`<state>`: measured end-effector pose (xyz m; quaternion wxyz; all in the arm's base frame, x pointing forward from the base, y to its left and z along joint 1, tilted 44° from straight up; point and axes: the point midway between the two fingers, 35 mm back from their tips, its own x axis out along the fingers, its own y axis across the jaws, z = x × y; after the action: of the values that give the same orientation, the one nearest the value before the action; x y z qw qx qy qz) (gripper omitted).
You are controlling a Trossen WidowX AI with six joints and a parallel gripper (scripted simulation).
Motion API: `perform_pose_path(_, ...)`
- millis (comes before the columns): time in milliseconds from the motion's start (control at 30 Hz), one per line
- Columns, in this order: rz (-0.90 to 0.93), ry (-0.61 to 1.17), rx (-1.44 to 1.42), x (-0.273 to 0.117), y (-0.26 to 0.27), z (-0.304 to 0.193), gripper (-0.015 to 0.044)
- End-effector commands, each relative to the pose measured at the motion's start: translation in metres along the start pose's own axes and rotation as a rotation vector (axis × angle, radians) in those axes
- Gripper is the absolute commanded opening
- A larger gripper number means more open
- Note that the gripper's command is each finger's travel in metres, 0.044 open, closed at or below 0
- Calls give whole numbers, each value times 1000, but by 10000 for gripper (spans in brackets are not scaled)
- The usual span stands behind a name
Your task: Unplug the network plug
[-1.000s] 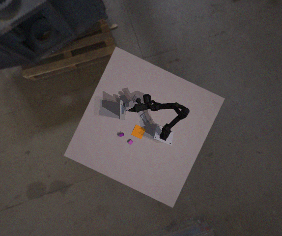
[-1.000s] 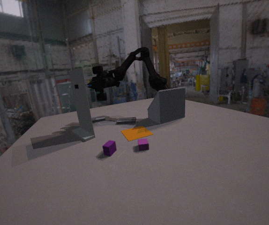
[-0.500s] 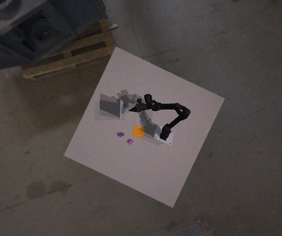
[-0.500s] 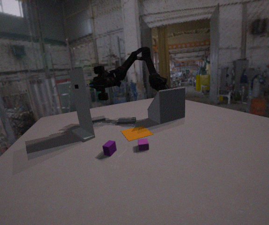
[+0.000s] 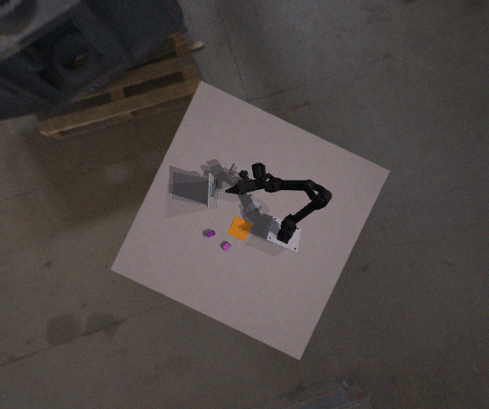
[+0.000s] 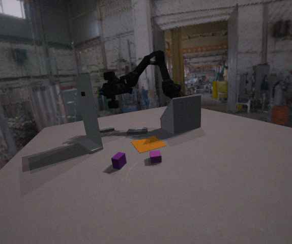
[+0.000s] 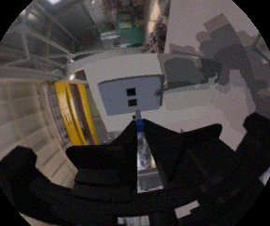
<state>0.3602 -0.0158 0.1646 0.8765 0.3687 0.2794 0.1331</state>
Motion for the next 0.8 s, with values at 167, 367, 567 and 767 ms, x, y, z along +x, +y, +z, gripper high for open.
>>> perform_pose_path(167,1,1,-2,-6,0,-2,0)
perform_pose_path(367,1,1,-2,-10,0,-3,0)
perform_pose_path(567,-1,1,0,-11,5,-2,0)
perform_pose_path(767,0,2,-1,-17,26,-5,0)
